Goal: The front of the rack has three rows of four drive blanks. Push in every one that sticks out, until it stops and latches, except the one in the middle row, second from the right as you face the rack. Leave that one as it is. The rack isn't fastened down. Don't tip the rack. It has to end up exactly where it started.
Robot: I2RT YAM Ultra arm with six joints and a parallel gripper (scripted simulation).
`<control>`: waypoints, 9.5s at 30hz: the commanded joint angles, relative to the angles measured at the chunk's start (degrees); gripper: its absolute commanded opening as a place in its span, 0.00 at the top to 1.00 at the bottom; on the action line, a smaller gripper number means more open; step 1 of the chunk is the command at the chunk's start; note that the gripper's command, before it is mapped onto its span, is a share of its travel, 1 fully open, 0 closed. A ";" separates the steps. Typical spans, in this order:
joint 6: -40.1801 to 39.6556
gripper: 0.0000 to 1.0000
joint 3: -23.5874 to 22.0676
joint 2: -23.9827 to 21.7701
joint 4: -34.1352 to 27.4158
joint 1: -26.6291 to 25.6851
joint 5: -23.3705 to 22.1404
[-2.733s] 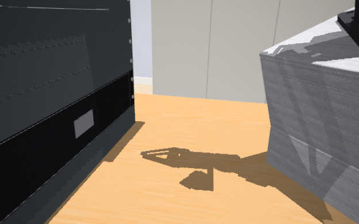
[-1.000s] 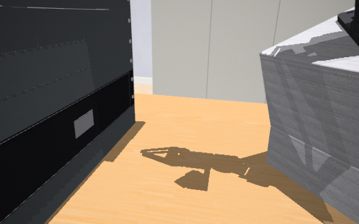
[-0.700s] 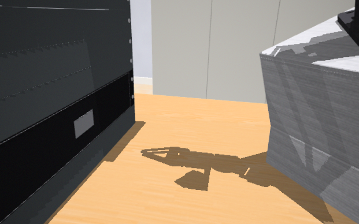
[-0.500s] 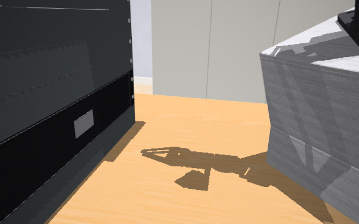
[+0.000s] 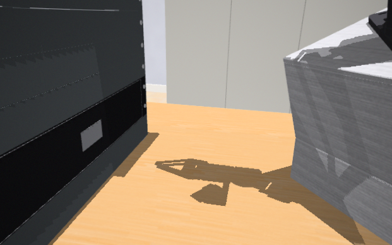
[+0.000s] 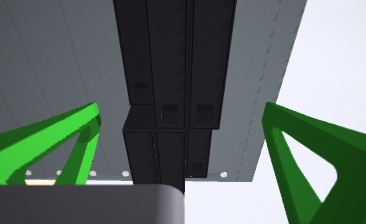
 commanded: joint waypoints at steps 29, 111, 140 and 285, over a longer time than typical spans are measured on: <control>12.64 0.00 -6.84 29.93 42.53 -30.74 -29.00; 15.24 1.00 -7.12 35.01 50.96 -32.06 -30.22; 15.31 1.00 -7.27 32.79 49.24 -31.46 -29.85; -1.11 1.00 11.28 18.75 8.21 6.57 5.79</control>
